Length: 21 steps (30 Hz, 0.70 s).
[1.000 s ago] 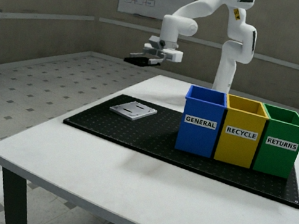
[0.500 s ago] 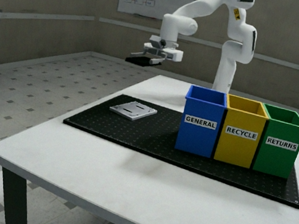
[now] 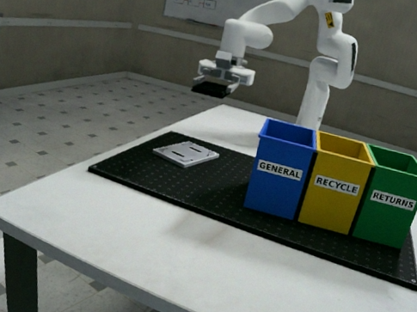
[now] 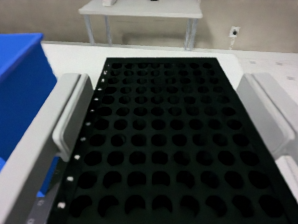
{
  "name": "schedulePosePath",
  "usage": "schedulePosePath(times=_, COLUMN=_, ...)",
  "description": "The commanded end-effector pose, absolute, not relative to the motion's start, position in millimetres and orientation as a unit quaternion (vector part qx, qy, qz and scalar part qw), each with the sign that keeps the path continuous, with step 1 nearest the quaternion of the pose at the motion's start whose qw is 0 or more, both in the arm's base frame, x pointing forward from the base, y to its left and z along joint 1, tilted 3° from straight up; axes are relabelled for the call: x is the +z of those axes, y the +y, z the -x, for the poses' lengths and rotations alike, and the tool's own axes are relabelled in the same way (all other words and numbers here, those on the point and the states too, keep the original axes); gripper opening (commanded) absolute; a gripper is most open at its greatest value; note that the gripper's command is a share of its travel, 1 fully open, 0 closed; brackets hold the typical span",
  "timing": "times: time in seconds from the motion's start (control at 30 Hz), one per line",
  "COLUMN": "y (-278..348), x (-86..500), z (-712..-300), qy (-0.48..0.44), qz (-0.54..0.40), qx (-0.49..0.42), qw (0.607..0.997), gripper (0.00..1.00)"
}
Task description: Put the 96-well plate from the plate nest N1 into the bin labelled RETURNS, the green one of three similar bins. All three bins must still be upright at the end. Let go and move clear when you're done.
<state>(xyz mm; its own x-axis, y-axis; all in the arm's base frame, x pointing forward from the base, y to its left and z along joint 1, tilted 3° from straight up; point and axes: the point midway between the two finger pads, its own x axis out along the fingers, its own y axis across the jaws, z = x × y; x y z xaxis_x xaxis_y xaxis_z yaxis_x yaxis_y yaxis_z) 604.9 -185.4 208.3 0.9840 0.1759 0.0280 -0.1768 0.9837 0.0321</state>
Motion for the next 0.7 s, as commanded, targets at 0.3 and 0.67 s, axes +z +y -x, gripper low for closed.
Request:
schedulePosePath(times=0.3, y=-144, x=212, z=-608, qy=-0.016, qz=-0.018, qx=0.102, qw=0.994, gripper=0.00)
schedulePosePath(times=0.67, y=-111, x=213, z=-610, qy=-0.016, qz=-0.018, qx=0.102, qw=0.994, gripper=0.00)
